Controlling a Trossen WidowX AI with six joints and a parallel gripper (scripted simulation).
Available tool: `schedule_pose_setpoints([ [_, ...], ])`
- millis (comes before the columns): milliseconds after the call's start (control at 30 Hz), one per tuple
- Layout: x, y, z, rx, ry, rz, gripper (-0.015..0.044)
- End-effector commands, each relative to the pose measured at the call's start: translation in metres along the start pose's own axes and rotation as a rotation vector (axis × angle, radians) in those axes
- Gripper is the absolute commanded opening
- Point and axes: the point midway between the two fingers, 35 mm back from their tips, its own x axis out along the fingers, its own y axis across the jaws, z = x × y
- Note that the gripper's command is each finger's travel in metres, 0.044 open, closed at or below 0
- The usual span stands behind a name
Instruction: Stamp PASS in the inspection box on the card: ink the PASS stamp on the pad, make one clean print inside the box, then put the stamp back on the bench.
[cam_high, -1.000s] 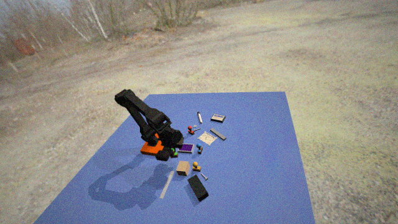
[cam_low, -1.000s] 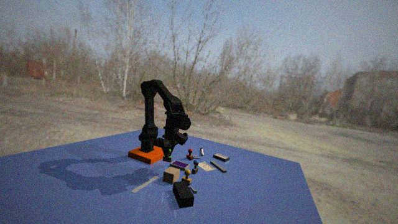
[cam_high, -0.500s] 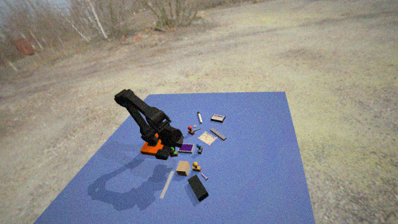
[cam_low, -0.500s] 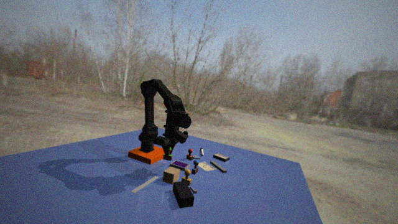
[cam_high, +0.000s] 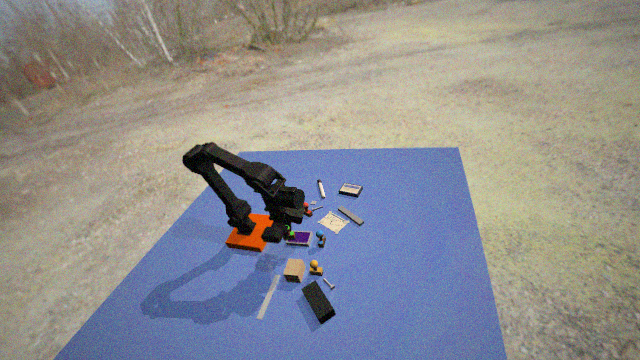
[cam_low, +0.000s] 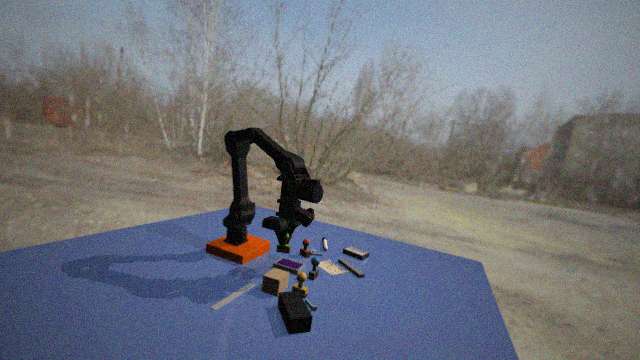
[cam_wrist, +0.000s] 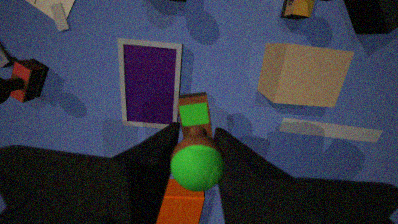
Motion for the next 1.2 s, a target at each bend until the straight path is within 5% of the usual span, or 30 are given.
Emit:
schedule_pose_setpoints([
  [0,0.001,0.013,0.002,0.003,0.009,-0.002,0.0000],
  [333,0.000,0.049,0.003,0.004,0.008,-0.001,0.0000],
  [1167,0.015,0.049,0.004,0.002,0.008,0.000,0.0000],
])
